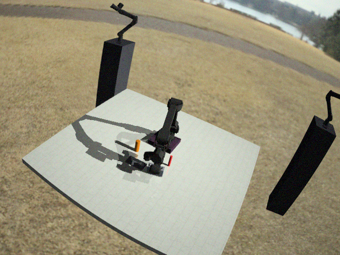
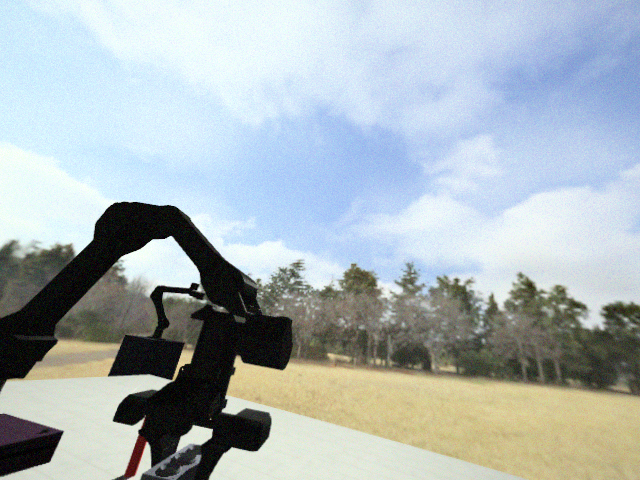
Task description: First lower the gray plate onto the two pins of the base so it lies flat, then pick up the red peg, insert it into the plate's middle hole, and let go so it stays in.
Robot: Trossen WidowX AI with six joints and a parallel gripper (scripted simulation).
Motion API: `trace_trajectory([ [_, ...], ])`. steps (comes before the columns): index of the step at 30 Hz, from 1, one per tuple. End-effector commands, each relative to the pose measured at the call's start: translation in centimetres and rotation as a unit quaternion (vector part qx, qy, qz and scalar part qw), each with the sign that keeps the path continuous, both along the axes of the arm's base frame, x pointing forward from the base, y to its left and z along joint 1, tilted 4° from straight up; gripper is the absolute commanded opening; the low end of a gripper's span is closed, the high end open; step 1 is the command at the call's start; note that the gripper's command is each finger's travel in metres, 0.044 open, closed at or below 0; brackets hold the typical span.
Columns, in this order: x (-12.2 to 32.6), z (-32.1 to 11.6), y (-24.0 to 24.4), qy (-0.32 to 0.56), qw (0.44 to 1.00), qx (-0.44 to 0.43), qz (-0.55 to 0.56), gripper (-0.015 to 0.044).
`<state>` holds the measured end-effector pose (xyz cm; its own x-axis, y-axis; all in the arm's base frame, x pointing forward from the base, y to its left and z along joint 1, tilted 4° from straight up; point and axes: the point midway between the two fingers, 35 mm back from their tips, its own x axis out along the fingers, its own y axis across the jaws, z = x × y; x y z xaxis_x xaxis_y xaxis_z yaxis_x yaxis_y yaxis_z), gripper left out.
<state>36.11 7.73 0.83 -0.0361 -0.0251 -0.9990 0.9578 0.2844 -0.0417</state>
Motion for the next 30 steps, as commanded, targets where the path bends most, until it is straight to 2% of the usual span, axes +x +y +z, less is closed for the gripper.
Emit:
trace_trajectory([
  [1, 0.4, 1.3, 0.1, -0.005, 1.000, -0.001, 0.002, 0.0000],
  [30, 0.7, 10.5, 0.5, -0.005, 1.000, -0.001, 0.002, 0.0000],
])
